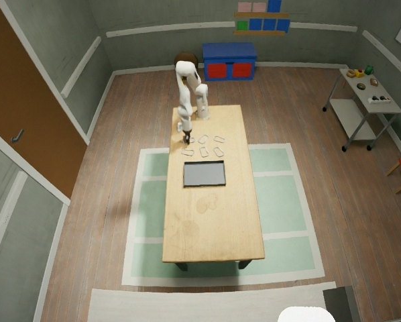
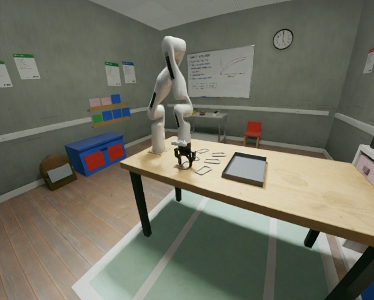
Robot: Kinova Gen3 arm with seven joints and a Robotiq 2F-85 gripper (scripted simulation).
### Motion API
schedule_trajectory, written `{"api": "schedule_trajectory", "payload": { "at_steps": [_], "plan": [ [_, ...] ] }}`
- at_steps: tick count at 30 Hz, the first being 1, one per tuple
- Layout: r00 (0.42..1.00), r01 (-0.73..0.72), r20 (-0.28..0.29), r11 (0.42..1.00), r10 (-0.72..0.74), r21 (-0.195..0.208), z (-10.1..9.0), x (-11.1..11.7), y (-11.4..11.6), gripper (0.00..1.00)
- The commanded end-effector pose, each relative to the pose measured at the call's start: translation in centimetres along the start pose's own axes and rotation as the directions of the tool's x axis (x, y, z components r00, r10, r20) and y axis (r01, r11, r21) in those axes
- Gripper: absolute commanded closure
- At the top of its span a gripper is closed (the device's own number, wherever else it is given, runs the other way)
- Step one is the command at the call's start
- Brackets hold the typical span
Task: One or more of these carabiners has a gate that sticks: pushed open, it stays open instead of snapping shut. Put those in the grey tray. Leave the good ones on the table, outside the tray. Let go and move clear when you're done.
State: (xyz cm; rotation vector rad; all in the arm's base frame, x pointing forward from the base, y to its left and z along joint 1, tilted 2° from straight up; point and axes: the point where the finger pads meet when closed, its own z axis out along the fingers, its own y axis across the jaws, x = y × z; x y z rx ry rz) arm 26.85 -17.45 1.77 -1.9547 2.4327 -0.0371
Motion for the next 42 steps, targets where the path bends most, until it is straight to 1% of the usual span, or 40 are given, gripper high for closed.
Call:
{"api": "schedule_trajectory", "payload": {
  "at_steps": [1, 19, 20, 36, 37, 42],
  "plan": [
    [1.0, 0.0, 0.0, 1.0, 0.0, 0.001, -0.03, 0.01, -0.04, 0.25],
    [1.0, 0.0, 0.0, 1.0, 0.0, 0.001, -0.04, 0.01, -0.04, 0.25],
    [1.0, 0.0, 0.0, 1.0, 0.0, 0.001, -0.04, 0.01, -0.04, 0.29],
    [1.0, 0.0, 0.0, 1.0, 0.0, 0.001, -0.04, 0.01, -0.04, 0.29],
    [1.0, -0.001, -0.001, 1.0, 0.001, 0.001, -0.11, 0.02, 0.02, 0.33],
    [1.0, -0.001, -0.001, 1.0, 0.001, 0.001, -0.11, 0.02, 0.02, 0.33]
  ]
}}
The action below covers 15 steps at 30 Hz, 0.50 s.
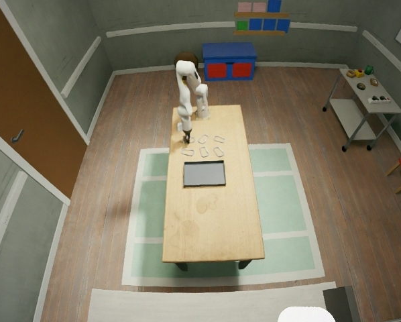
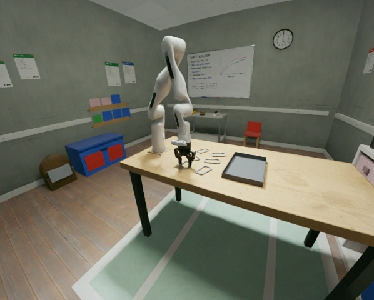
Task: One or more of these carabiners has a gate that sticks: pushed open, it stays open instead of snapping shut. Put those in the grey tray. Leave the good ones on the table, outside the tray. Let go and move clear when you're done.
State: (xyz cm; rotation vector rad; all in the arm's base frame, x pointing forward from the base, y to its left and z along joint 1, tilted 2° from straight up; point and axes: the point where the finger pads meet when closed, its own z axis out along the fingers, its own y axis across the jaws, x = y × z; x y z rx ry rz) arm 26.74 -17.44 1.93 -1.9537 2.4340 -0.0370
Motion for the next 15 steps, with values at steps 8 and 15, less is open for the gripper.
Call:
{"api": "schedule_trajectory", "payload": {
  "at_steps": [8, 15],
  "plan": [
    [1.0, 0.0, 0.0, 1.0, 0.0, 0.001, 0.05, 0.0, -0.09, 0.33],
    [1.0, 0.0, 0.0, 1.0, 0.0, 0.001, -0.03, 0.01, -0.04, 0.37]
  ]
}}
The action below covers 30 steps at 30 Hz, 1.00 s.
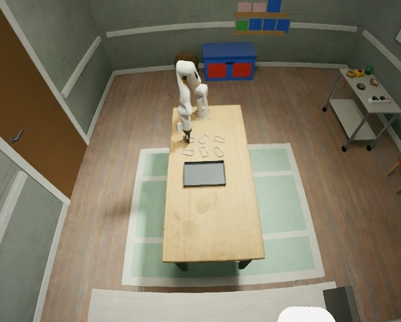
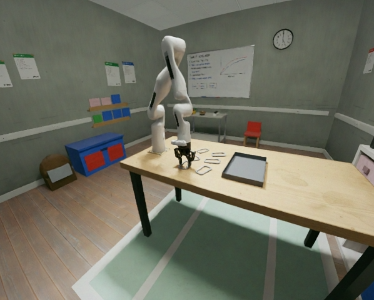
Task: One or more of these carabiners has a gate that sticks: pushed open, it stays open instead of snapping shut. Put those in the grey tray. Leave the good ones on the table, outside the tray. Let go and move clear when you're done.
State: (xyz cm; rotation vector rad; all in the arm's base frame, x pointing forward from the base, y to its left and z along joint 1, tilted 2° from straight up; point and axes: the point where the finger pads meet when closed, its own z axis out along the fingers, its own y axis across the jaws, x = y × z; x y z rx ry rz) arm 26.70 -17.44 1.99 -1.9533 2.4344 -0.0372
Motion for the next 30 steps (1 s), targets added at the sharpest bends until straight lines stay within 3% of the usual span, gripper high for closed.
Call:
{"api": "schedule_trajectory", "payload": {
  "at_steps": [1, 30],
  "plan": [
    [1.0, 0.0, 0.0, 1.0, 0.0, 0.001, 0.04, 0.0, -0.08, 0.37],
    [1.0, 0.0, 0.0, 1.0, 0.0, 0.001, -0.04, 0.01, -0.03, 0.39]
  ]
}}
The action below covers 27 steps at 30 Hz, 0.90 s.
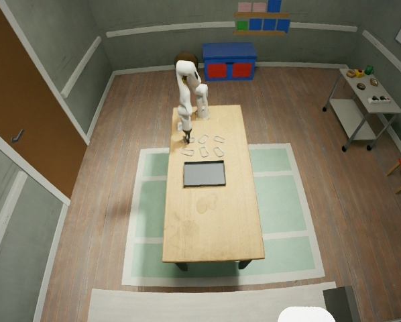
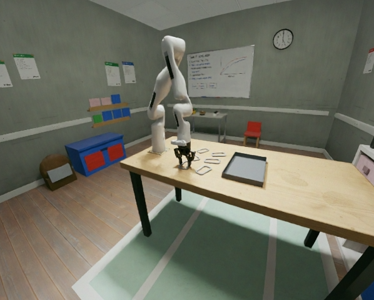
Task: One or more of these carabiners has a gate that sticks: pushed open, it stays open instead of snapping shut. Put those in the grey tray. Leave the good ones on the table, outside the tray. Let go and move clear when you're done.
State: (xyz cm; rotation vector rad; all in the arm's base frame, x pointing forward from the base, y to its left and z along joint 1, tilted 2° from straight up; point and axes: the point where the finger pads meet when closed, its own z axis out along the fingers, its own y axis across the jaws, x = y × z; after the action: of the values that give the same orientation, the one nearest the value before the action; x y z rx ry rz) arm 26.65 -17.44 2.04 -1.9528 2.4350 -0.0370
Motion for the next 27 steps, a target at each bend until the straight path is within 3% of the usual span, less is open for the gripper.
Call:
{"api": "schedule_trajectory", "payload": {
  "at_steps": [1, 27],
  "plan": [
    [1.0, 0.0, 0.0, 1.0, 0.0, 0.001, -0.03, 0.01, -0.04, 0.39],
    [1.0, 0.0, 0.0, 1.0, 0.0, 0.001, -0.04, 0.01, -0.04, 0.41]
  ]
}}
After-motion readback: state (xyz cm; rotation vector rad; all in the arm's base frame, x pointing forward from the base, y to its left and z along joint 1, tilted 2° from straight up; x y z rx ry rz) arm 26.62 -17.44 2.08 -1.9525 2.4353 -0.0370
